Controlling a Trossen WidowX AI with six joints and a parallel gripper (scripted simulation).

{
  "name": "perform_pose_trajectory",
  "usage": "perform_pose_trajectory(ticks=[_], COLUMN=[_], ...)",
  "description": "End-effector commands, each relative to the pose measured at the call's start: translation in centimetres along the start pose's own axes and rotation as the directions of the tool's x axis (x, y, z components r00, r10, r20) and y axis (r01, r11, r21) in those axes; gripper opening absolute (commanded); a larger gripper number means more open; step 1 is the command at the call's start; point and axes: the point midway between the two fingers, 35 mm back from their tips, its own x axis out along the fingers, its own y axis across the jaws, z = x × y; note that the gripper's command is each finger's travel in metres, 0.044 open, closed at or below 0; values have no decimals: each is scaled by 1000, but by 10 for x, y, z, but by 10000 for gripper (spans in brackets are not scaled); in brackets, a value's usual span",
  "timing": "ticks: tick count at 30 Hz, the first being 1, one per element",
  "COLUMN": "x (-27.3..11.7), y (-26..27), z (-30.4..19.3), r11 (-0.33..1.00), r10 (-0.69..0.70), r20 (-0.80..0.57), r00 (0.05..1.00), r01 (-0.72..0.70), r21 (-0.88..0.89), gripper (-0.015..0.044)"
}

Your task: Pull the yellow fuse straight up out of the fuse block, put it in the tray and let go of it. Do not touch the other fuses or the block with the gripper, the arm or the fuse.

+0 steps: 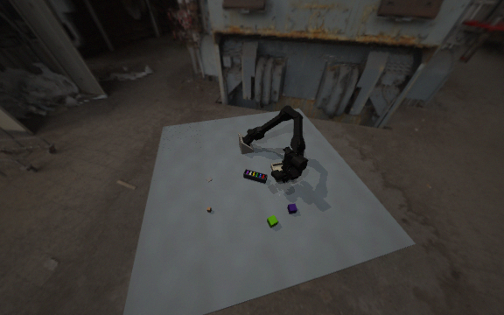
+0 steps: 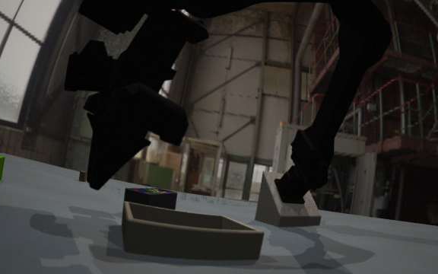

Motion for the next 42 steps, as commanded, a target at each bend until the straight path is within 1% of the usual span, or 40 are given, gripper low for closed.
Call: perform_pose_trajectory(ticks=[1,3,6,9,11,21,42], x=[-5,-11,-19,-31,-37,-37,-17], y=[-53,-78,-102,-129,-136,-138,-135], z=[-30,-48,-72,-115,-132,-138,-142], r11=[979,949,893,752,674,664,664], r10=[-29,-27,0,86,132,138,138], r20=[-80,-118,-158,-193,-195,-194,-194], r00=[996,993,987,977,972,971,971], r01=[44,63,71,63,56,55,55], r21=[199,309,444,657,737,746,746], gripper=[74,74,74,74,74,74,74])
